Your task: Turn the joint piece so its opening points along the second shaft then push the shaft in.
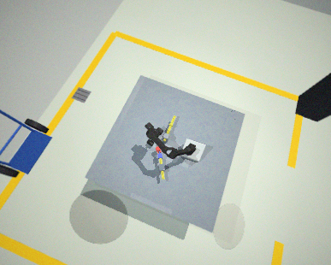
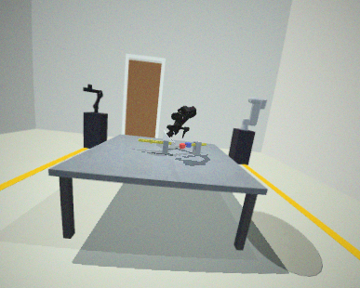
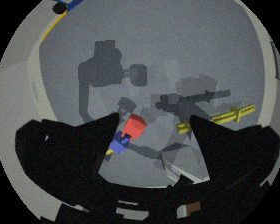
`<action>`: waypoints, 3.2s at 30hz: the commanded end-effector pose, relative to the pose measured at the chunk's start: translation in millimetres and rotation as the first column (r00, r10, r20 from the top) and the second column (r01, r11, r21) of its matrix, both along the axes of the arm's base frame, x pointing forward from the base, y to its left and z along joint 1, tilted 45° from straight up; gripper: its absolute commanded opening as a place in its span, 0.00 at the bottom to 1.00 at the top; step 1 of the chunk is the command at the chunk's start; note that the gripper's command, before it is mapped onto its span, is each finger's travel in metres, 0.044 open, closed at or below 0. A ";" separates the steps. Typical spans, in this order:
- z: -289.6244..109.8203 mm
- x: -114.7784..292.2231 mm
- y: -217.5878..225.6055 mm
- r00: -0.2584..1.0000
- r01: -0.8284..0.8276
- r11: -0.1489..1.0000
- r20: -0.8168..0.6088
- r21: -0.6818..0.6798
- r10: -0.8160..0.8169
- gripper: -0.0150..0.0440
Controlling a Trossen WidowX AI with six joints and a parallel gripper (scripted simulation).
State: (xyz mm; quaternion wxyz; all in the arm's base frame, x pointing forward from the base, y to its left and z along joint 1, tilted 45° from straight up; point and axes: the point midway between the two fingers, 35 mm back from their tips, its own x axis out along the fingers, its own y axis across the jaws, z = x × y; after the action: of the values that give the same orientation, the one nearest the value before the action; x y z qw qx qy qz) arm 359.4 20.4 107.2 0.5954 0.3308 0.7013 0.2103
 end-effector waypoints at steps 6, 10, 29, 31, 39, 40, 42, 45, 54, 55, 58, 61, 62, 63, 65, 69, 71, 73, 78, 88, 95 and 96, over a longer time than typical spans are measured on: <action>-5.5 1.2 5.9 0.956 0.178 0.984 -0.235 -0.016 -0.177 1.00; -8.0 1.6 7.8 0.909 0.252 0.967 -0.333 -0.040 -0.251 1.00; -39.0 3.1 37.1 0.856 0.312 0.948 -0.412 -0.070 -0.312 1.00; -46.4 2.5 44.6 0.856 0.312 0.948 -0.412 -0.070 -0.312 1.00; -65.9 -1.1 65.3 0.856 0.311 0.948 -0.414 -0.066 -0.309 1.00; -65.5 -1.5 65.6 0.856 0.311 0.948 -0.414 -0.066 -0.309 1.00; -62.6 -4.7 68.1 0.856 0.311 0.948 -0.414 -0.066 -0.310 1.00; -55.9 -12.5 73.7 0.856 0.311 0.948 -0.414 -0.066 -0.310 1.00; -38.3 -38.0 89.6 0.855 0.311 0.948 -0.416 -0.066 -0.309 1.00; -36.6 -41.0 91.2 0.855 0.311 0.948 -0.416 -0.065 -0.309 1.00; -32.0 -49.6 95.7 0.855 0.310 0.948 -0.417 -0.065 -0.308 1.00; -31.0 -51.6 96.6 0.855 0.310 0.948 -0.417 -0.065 -0.308 1.00; -31.1 -51.6 96.8 0.855 0.310 0.948 -0.417 -0.065 -0.308 1.00; -31.6 -51.7 97.4 0.855 0.310 0.948 -0.417 -0.065 -0.308 1.00; -33.5 -52.0 99.7 0.855 0.310 0.948 -0.417 -0.065 -0.308 1.00; -37.6 -52.7 104.7 0.855 0.311 0.948 -0.417 -0.065 -0.309 1.00; -39.6 -53.2 107.1 0.855 0.311 0.948 -0.417 -0.065 -0.309 1.00; -41.6 -53.6 109.6 0.855 0.311 0.948 -0.417 -0.065 -0.309 1.00; -46.4 -55.0 115.8 0.855 0.311 0.948 -0.417 -0.064 -0.308 1.00; -49.7 -56.0 120.1 0.855 0.311 0.948 -0.417 -0.064 -0.308 0.78; -49.7 -56.0 120.1 0.855 0.311 0.948 -0.417 -0.064 -0.308 0.56; -49.7 -56.0 120.1 0.855 0.311 0.948 -0.417 -0.064 -0.308 0.56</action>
State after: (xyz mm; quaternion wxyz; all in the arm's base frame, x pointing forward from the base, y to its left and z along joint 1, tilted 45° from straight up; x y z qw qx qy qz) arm 303.3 139.9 57.5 0.4560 0.4769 0.7505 0.0372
